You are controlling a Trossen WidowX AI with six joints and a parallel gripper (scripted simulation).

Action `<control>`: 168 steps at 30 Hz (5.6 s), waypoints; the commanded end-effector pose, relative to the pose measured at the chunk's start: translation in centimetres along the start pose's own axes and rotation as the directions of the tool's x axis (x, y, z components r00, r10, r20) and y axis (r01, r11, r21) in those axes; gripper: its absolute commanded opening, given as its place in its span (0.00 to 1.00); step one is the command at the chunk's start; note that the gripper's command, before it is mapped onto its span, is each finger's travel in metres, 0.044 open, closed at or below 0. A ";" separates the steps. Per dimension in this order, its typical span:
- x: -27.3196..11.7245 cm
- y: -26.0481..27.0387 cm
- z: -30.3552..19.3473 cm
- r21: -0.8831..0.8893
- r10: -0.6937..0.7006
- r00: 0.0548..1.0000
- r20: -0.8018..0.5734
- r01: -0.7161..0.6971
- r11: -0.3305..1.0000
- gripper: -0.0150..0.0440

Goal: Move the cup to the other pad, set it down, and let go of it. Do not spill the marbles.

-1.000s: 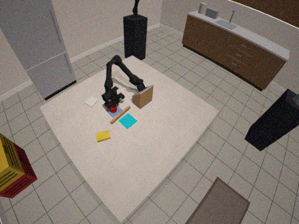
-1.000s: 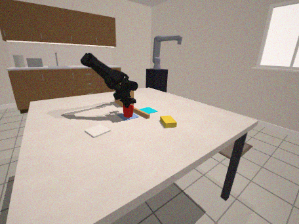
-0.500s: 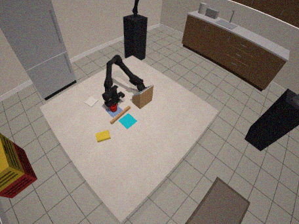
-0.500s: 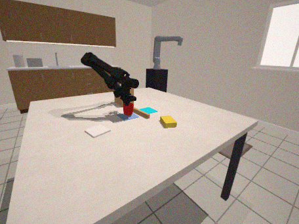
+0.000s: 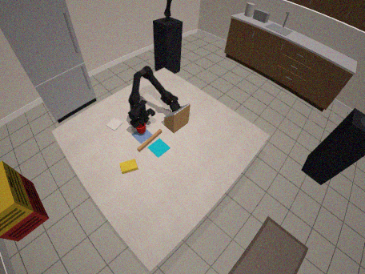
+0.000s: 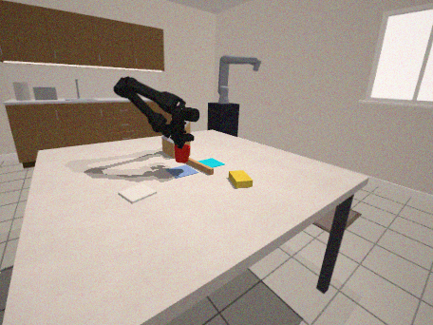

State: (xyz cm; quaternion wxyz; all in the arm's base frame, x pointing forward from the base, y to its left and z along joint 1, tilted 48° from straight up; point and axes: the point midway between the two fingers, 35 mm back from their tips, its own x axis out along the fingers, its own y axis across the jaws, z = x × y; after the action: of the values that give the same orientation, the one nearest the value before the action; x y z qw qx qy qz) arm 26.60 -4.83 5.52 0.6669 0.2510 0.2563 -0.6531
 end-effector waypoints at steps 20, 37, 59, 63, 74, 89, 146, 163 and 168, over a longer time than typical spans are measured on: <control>0.0 0.0 -0.4 0.002 0.000 1.000 -0.001 0.000 1.000 0.25; -0.3 -0.3 -4.7 0.008 0.000 1.000 -0.008 0.000 1.000 0.25; -0.5 -0.9 -9.9 0.009 0.000 1.000 -0.011 0.000 1.000 0.25; -0.5 -1.0 -10.8 0.009 0.001 1.000 -0.012 0.000 1.000 0.25; -0.6 -1.3 -13.3 0.009 0.001 1.000 -0.013 -0.001 1.000 0.25; -0.8 -1.5 -16.6 0.009 0.001 1.000 -0.014 -0.001 1.000 0.25; 4.2 -1.4 -17.7 0.019 0.001 1.000 -0.020 -0.001 1.000 0.34; 3.2 -1.4 -17.7 0.017 0.001 1.000 -0.020 -0.001 1.000 0.47; 2.3 -1.4 -17.7 0.015 0.001 1.000 -0.019 -0.001 1.000 0.47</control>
State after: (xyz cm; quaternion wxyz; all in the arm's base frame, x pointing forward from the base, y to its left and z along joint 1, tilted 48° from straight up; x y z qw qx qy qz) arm 24.81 4.74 -9.57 0.6651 0.2571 0.2578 -0.6520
